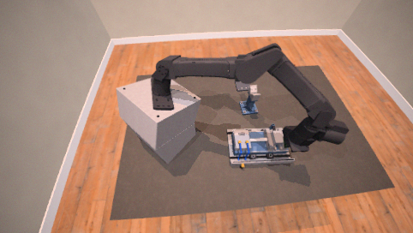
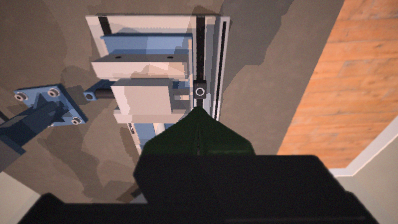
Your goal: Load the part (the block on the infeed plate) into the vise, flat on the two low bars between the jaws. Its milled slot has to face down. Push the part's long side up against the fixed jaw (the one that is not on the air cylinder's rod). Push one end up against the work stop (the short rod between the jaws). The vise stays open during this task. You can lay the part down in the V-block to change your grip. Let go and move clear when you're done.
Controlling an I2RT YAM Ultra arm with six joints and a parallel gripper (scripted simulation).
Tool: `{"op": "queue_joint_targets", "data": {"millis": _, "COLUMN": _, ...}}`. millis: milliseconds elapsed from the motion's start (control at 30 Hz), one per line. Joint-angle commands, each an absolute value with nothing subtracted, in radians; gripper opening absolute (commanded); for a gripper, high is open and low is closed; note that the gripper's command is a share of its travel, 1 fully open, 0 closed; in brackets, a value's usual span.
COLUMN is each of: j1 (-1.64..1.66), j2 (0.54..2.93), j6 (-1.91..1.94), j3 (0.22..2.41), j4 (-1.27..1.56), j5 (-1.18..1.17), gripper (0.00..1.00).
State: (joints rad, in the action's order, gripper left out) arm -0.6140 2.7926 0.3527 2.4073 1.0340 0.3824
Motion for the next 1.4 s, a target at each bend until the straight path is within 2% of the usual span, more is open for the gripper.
{"op": "queue_joint_targets", "data": {"millis": 0, "j1": -0.639, "j2": 2.75, "j6": 0.366, "j3": 2.386, "j4": 1.071, "j5": 0.394, "gripper": 0.0}}
{"op": "queue_joint_targets", "data": {"millis": 1367, "j1": -0.654, "j2": 2.72, "j6": 0.38, "j3": 2.39, "j4": 1.109, "j5": 0.396, "gripper": 0.0}}
